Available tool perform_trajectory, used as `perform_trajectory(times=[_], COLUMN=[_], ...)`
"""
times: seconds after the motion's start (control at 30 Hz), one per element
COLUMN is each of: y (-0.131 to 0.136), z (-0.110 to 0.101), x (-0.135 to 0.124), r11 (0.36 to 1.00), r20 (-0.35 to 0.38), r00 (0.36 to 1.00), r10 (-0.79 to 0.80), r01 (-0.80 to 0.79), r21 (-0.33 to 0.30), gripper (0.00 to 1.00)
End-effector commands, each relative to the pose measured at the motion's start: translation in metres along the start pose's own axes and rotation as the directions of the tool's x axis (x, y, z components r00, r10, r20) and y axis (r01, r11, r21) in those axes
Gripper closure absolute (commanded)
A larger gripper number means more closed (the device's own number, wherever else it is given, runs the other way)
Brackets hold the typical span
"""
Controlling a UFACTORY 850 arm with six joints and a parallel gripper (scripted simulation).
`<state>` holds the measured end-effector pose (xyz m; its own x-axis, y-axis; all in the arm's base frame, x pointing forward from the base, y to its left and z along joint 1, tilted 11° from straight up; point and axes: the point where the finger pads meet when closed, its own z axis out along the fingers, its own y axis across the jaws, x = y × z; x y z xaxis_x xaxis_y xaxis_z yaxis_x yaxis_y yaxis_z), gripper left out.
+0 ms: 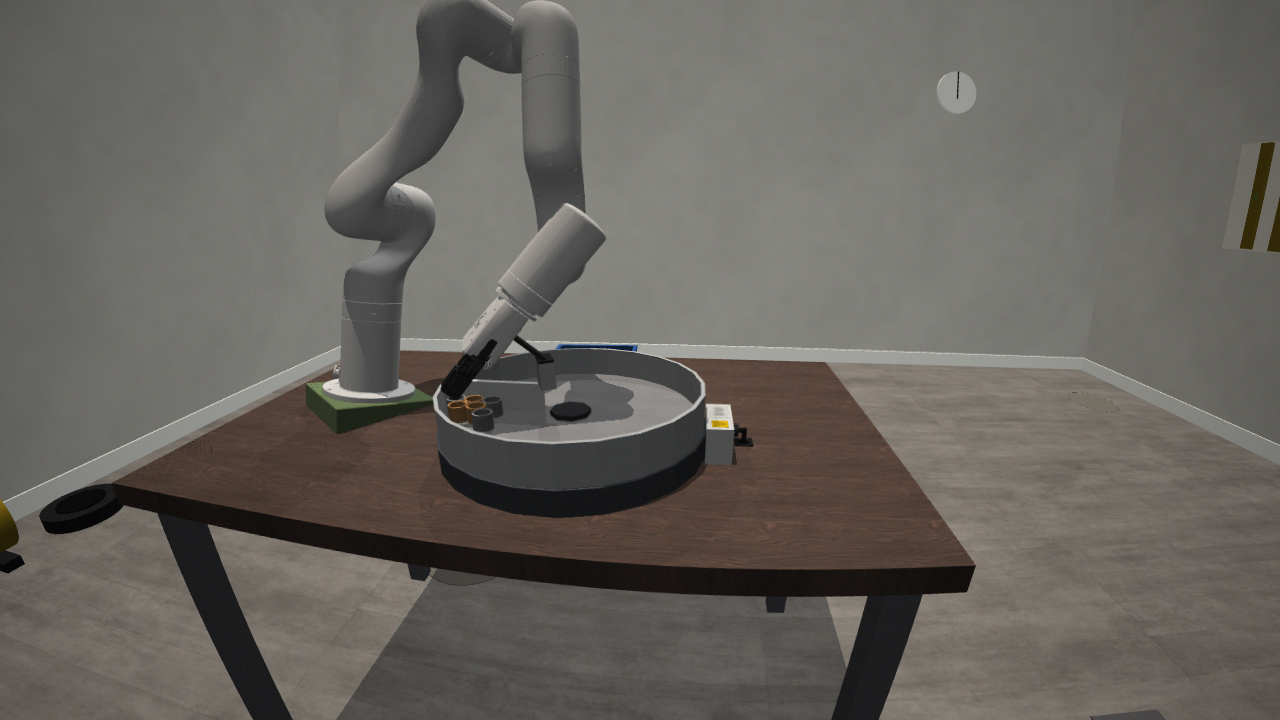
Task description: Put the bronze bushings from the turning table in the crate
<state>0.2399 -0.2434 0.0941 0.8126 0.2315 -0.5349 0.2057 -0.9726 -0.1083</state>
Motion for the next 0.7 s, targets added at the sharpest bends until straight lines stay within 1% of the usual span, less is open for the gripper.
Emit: perform_trajectory(times=[0.0,0.2,0.43,0.67], y=[-0.007,-0.007,-0.008,-0.008], z=[0.036,0.038,0.047,0.049], x=[0.03,0.032,0.04,0.042], r11=[1.0,1.0,1.0,1.0], r20=[-0.029,-0.029,-0.029,-0.029], r00=[0.999,0.999,0.999,0.999], r10=[0.017,0.017,0.017,0.017], r01=[-0.017,-0.017,-0.017,-0.017], r21=[0.002,0.002,0.002,0.002], gripper=[0.9,0.9,0.9,0.9])
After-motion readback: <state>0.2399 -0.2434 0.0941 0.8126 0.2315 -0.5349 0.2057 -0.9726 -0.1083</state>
